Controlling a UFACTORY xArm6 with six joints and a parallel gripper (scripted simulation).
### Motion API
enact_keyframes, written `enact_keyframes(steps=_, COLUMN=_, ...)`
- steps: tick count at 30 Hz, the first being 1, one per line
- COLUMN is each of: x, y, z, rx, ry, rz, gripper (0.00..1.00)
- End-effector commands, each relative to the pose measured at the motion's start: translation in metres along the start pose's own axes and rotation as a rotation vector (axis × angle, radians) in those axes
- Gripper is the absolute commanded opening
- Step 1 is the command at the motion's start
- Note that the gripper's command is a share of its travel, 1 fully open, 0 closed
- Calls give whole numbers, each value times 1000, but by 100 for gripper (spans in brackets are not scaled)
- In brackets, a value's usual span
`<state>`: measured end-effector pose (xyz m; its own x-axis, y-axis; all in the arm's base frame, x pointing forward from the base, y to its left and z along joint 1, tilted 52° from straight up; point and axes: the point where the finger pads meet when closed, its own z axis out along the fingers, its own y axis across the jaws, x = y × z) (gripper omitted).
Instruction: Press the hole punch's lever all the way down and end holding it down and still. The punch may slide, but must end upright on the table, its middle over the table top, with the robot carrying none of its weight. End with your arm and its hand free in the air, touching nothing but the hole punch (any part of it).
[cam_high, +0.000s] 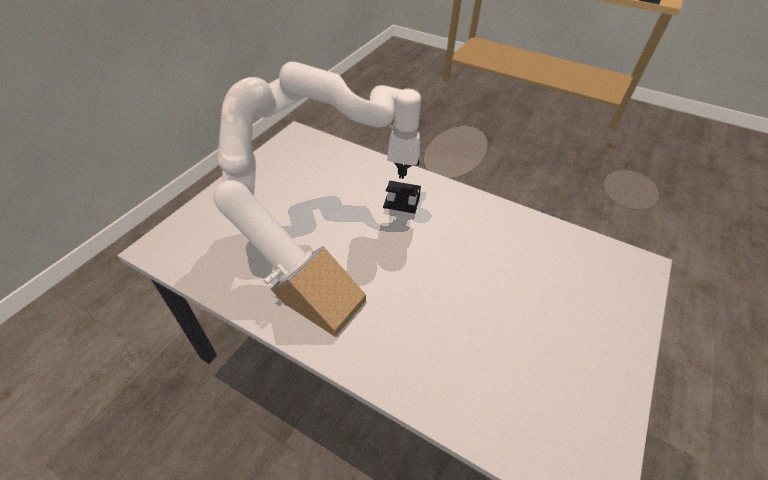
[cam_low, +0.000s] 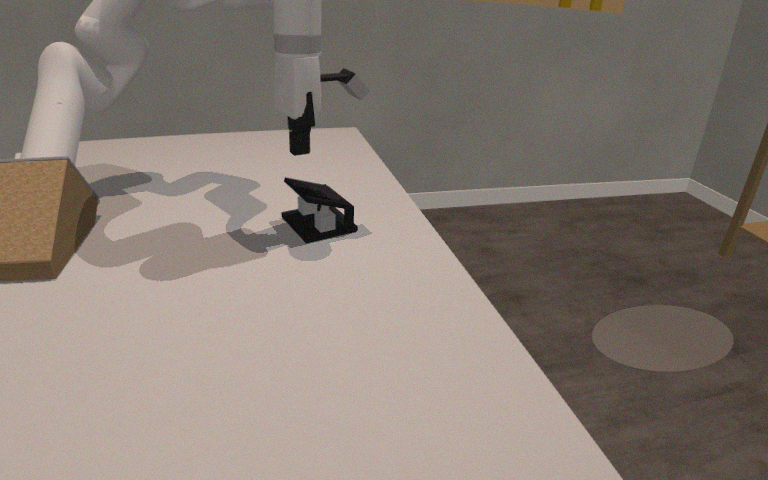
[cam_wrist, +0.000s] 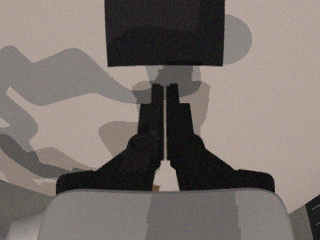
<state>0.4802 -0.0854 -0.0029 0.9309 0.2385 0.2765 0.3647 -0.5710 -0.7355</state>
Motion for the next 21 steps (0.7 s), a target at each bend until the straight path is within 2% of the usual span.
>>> enact_keyframes(steps=1, x=1, y=0, z=-2, rx=-3, ry=2, rz=-1, gripper=0)
enact_keyframes(steps=21, x=1, y=1, z=4, rx=-3, ry=2, rz=-1, gripper=0)
